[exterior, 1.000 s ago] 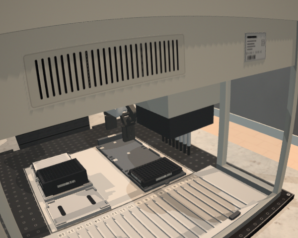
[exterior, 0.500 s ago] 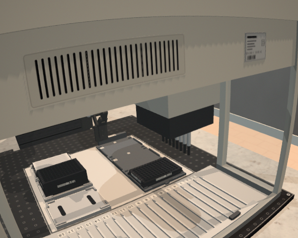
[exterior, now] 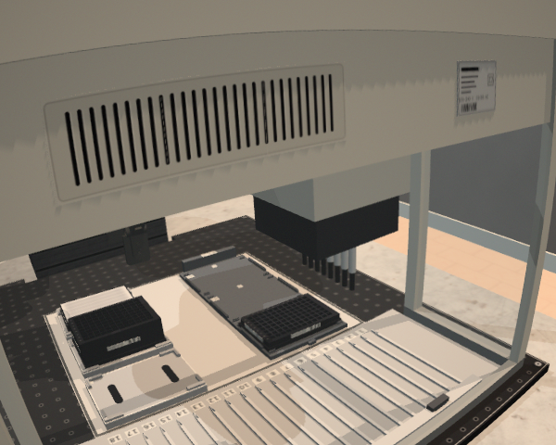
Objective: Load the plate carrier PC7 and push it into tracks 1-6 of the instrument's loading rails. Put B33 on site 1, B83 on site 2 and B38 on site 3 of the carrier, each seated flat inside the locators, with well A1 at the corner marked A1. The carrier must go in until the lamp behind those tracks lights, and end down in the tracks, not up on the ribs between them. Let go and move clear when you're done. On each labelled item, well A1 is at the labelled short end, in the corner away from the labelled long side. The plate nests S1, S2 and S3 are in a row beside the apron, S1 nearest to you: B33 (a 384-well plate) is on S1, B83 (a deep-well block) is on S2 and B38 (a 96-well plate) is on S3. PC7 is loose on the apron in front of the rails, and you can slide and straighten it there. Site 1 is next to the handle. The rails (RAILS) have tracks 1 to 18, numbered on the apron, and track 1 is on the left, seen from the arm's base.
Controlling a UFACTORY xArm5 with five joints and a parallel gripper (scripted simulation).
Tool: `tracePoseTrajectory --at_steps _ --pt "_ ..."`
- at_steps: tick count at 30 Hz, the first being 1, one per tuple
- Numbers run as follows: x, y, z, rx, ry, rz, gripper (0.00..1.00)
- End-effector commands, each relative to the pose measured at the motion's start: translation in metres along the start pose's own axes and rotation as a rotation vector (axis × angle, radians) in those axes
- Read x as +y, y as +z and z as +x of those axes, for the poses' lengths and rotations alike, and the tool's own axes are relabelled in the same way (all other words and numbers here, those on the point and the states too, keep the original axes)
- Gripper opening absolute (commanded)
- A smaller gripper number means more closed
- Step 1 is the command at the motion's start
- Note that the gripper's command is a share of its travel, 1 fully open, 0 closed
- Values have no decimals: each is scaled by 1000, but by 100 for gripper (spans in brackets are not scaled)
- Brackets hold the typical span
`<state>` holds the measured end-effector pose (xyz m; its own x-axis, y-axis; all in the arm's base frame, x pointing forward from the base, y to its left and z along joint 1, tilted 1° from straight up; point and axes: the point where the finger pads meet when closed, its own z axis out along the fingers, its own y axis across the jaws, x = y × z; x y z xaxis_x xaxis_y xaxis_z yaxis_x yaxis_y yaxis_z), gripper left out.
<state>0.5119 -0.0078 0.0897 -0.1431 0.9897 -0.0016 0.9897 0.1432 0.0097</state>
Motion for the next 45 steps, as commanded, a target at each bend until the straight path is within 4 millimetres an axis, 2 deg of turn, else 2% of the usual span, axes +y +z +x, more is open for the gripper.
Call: tracePoseTrajectory --at_steps 1,8,21,45 --pt "-4 -3 -12 18 1 -7 100" --pt "-18 -6 -40 18 1 -7 100" --pt "-18 -6 -40 18 1 -7 100" --pt "-17 31 -40 18 1 -7 100"
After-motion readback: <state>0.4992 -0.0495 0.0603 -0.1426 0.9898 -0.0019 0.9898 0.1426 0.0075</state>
